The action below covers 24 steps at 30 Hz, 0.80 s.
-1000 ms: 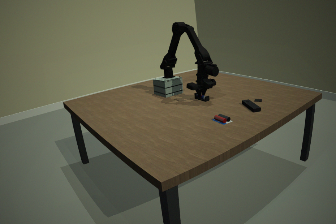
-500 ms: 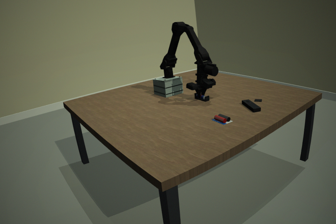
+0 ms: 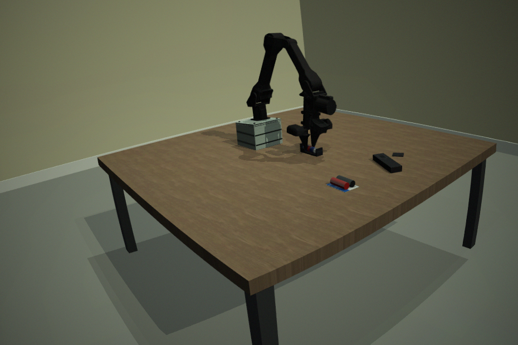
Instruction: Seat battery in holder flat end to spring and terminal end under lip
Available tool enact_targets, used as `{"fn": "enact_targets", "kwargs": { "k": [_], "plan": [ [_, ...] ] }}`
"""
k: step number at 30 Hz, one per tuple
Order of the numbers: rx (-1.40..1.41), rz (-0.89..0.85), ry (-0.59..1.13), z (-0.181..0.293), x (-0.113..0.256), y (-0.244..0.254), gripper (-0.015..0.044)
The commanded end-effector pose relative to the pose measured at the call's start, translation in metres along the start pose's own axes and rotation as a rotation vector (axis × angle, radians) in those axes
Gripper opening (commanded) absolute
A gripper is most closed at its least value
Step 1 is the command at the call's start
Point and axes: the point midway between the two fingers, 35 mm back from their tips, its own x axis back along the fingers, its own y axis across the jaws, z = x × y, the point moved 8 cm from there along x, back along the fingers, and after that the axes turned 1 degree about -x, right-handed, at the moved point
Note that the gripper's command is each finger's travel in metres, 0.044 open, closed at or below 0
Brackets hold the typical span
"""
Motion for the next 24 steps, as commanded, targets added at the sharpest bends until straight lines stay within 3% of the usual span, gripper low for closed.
{"fn": "enact_targets", "kwargs": {
  "k": [1, 4, 12, 24],
  "plan": [
    [0.0, -0.001, -0.002, 0.0, 0.005, 0.0, 0.017],
    [0.0, 0.0, -0.003, 0.0, 0.01, 0.0, 0.0222],
    [0.0, -0.001, -0.002, 0.008, 0.078, -0.002, 0.0432],
    [0.0, -0.001, -0.002, 0.006, 0.078, -0.002, 0.044]
  ]
}}
